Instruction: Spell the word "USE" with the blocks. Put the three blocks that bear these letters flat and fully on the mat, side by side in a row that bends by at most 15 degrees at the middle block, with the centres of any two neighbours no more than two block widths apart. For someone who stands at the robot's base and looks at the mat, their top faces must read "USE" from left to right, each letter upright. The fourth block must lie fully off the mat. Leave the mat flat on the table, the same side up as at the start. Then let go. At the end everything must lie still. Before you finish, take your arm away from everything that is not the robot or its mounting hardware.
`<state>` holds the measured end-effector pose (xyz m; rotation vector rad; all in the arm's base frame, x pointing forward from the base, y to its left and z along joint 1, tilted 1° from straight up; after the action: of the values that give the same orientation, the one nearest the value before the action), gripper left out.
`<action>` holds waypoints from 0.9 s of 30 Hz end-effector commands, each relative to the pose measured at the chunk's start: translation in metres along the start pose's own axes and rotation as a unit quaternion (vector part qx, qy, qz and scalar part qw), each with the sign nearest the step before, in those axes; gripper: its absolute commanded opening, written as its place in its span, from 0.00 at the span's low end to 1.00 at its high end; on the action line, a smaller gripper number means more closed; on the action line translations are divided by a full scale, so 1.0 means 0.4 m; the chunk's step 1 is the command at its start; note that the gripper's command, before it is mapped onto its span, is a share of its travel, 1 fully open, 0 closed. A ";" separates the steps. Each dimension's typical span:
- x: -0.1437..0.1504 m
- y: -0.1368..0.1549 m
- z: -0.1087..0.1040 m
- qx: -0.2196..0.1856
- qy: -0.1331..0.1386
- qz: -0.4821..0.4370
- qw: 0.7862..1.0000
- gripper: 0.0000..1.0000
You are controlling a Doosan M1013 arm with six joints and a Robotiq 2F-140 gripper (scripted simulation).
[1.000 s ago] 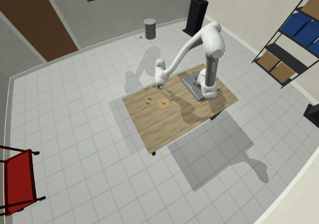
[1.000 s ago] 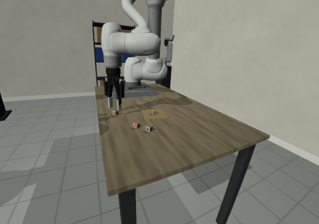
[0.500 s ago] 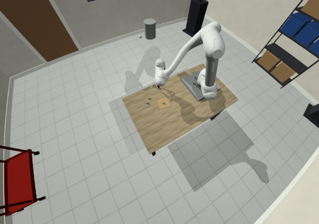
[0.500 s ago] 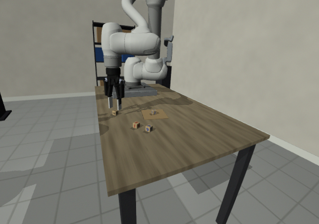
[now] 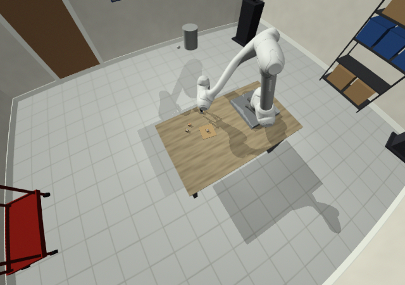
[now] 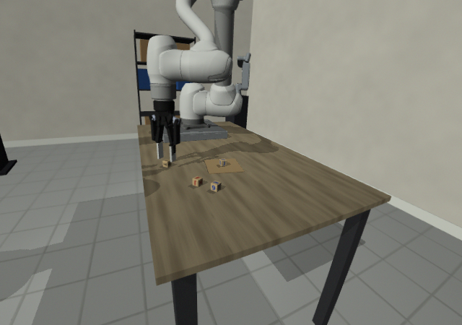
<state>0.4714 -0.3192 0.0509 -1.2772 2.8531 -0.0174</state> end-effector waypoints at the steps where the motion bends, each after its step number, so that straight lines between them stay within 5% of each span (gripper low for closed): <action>1: 0.005 0.006 0.015 -0.001 -0.001 0.000 1.000 0.37; 27: 0.005 0.006 0.065 -0.001 -0.001 0.000 1.000 0.37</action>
<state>0.4718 -0.3195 0.0277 -1.2769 2.8531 -0.0174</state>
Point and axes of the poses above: the point where the finger pads meet when closed, its own z axis out along the fingers, its own x axis across the jaws, y = z × x, the point moved 3 cm from there along -z, back along the fingers, and after that the axes turned 15 degrees about -z, right-handed, at the moved point
